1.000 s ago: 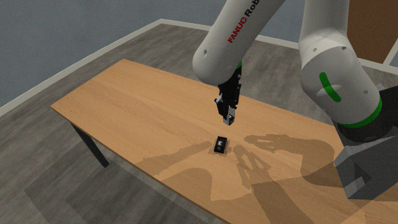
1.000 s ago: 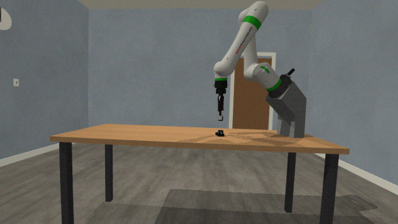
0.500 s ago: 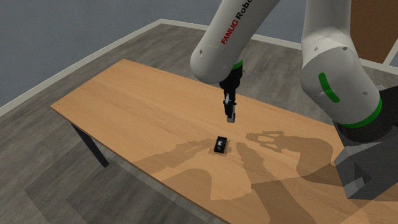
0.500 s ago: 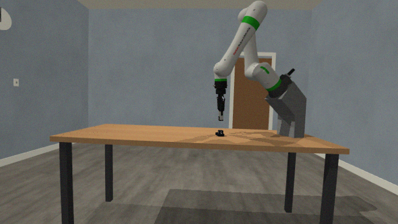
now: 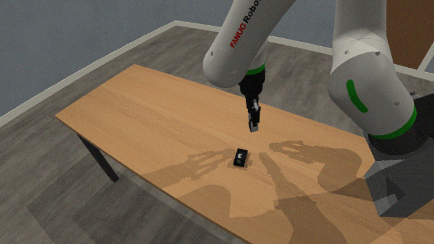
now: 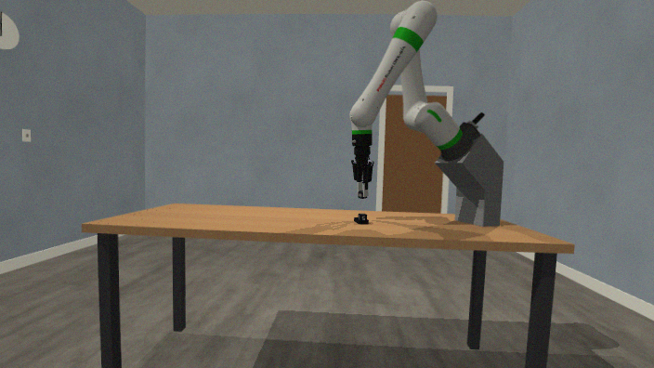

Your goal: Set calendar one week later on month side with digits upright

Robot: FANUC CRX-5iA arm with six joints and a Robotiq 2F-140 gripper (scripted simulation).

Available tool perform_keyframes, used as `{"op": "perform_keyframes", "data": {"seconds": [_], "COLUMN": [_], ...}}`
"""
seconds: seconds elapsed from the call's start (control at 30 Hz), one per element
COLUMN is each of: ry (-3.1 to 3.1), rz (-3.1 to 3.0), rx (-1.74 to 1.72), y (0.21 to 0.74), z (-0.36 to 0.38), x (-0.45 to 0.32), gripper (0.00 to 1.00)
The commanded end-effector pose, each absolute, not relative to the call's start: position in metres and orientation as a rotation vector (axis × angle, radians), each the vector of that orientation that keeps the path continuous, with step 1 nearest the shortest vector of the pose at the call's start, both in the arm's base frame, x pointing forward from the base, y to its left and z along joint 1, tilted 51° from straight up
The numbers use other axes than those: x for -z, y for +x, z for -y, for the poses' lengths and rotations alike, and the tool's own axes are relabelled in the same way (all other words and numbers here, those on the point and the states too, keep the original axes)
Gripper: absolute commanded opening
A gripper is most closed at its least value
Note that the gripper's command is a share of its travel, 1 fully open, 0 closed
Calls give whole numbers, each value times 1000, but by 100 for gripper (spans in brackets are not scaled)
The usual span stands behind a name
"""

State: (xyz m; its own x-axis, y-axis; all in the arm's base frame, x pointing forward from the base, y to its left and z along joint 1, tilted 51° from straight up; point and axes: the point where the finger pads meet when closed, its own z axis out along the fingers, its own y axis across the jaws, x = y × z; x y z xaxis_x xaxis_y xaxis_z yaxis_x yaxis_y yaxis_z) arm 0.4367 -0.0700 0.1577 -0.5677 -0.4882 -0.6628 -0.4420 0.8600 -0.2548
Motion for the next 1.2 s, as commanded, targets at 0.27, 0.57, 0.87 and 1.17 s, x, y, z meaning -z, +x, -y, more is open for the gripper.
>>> {"op": "perform_keyframes", "data": {"seconds": [0.27,0.57,0.87,1.17], "ry": [-1112,-1365,-1640,-1824], "rz": [-2065,-1916,-1705,-1529], "rx": [162,282,424,528], "y": [439,441,444,447], "z": [80,87,96,102], "x": [-155,-153,-152,-152], "gripper": [17,17,17,17]}}
